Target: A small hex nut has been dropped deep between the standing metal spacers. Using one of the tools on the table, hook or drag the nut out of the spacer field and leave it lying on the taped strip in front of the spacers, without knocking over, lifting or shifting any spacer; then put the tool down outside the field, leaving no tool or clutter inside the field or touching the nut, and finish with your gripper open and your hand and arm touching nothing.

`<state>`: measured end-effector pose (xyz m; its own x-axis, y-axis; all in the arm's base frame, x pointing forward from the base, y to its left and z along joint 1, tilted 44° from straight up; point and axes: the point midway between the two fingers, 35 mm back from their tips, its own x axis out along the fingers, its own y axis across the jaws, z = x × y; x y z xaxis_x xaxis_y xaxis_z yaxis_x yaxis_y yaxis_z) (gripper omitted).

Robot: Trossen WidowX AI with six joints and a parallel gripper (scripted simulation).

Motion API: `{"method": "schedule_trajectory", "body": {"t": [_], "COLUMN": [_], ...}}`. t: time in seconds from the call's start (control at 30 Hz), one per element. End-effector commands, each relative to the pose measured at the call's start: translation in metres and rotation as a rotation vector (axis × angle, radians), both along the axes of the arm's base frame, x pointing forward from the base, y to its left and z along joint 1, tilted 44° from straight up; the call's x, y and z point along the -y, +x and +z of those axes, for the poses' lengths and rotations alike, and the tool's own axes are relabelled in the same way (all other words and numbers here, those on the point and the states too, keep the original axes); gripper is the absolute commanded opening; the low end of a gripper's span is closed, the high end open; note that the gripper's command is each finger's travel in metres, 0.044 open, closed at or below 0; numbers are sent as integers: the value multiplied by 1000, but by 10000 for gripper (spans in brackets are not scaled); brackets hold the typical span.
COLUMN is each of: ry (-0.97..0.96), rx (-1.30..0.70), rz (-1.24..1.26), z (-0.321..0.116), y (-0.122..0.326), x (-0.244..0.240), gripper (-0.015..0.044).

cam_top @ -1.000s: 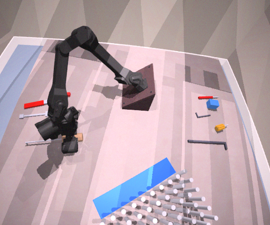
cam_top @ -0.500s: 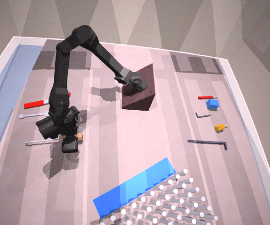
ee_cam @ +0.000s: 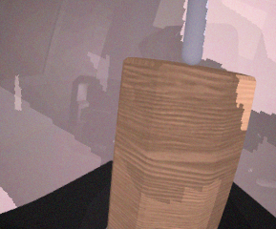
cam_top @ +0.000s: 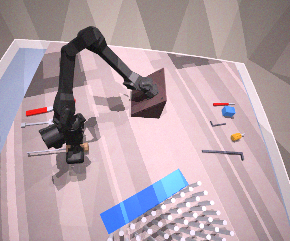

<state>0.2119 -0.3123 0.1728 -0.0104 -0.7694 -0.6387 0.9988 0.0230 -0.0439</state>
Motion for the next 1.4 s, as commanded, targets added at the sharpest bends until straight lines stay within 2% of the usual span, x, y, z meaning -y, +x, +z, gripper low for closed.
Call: {"method": "schedule_trajectory", "body": {"t": [0.0,0.33,0.53,1.3,1.37], "ry": [1,2,7,7,-3], "rx": [-1,-1,8,8,-37], "rz": [-1,0,9,9,47], "z": [-1,1,48,48,48], "y": [0,1,10,10,11], "x": [0,-2,-49,-49,-49], "gripper": [184,440,440,440,440]}}
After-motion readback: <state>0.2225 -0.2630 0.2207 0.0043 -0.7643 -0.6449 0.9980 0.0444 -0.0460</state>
